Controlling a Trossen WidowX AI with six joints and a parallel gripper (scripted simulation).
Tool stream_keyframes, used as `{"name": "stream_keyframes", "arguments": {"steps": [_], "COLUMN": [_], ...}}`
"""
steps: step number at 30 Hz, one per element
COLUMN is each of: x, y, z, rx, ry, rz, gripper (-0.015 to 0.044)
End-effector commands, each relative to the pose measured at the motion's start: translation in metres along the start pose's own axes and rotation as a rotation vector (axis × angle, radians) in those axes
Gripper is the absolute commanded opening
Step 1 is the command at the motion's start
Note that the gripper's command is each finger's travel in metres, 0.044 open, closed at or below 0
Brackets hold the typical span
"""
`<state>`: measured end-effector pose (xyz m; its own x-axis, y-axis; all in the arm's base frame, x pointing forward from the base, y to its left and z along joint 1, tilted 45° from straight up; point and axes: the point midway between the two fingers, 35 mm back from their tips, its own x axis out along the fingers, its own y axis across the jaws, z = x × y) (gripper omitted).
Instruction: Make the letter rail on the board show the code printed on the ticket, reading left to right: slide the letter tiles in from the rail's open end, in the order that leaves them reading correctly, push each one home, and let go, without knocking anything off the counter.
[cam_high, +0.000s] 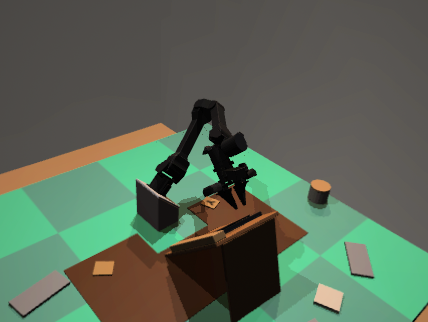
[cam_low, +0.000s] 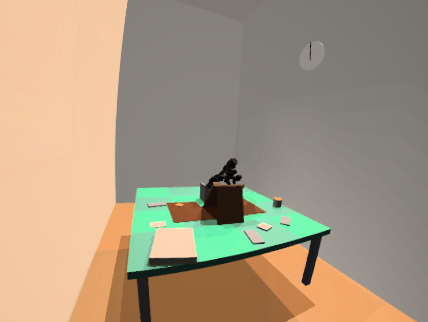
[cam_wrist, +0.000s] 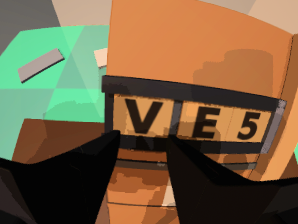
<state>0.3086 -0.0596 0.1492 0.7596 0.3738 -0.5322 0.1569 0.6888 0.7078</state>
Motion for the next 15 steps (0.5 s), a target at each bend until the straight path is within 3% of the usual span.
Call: {"name": "stream_keyframes", "arguments": {"steps": [1, 4, 15], "x": [0.0002, 0.0002, 0.0015], "y": [-0.0002, -0.0002, 0.0006], "z": [-0.0002, -0.0002, 0.0015], "rx": [0.001, 0.001, 0.000], "ry": [0.000, 0.000, 0.023], "rz": [0.000, 0.000, -0.005], "gripper": [0.0059, 0.0000, 0.0000]}}
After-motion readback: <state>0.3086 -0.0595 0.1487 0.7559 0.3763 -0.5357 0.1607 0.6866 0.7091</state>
